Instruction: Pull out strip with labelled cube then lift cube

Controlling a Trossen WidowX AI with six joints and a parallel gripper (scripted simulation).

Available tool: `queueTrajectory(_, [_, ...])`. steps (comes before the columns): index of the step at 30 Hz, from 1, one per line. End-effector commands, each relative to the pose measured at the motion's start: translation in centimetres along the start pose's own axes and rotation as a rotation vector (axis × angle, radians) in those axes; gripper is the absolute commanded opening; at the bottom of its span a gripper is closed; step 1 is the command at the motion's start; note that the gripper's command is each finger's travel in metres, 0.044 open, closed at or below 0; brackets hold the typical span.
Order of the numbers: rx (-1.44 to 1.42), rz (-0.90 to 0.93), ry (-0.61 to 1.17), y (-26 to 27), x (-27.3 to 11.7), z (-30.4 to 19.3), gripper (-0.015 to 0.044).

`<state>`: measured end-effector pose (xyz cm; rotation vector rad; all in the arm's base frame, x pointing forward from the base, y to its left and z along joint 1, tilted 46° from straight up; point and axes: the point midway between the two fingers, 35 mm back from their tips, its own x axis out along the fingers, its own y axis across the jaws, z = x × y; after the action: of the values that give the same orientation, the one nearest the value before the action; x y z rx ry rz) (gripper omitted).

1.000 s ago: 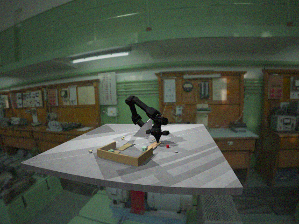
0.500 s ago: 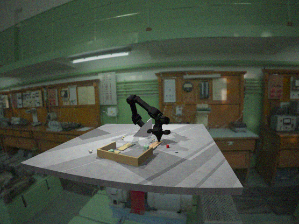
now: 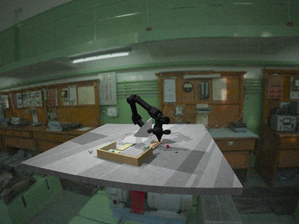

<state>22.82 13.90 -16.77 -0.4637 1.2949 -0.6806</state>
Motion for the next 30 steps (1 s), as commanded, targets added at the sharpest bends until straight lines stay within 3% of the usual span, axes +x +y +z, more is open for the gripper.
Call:
queueTrajectory(1, [-0.009, -0.018, 0.024, -0.6, 0.6, -0.8, 0.0])
queueTrajectory(17, [-0.009, -0.018, 0.024, -0.6, 0.6, -0.8, 0.0])
queueTrajectory(22, [-0.008, -0.015, 0.023, 0.2, -4.0, 0.2, 0.0])
queueTrajectory(29, [-0.009, -0.016, 0.025, 0.0, -4.3, 0.0, 0.0])
queueTrajectory(30, [0.0, -0.016, 0.025, 0.0, -4.2, 0.3, 0.0026])
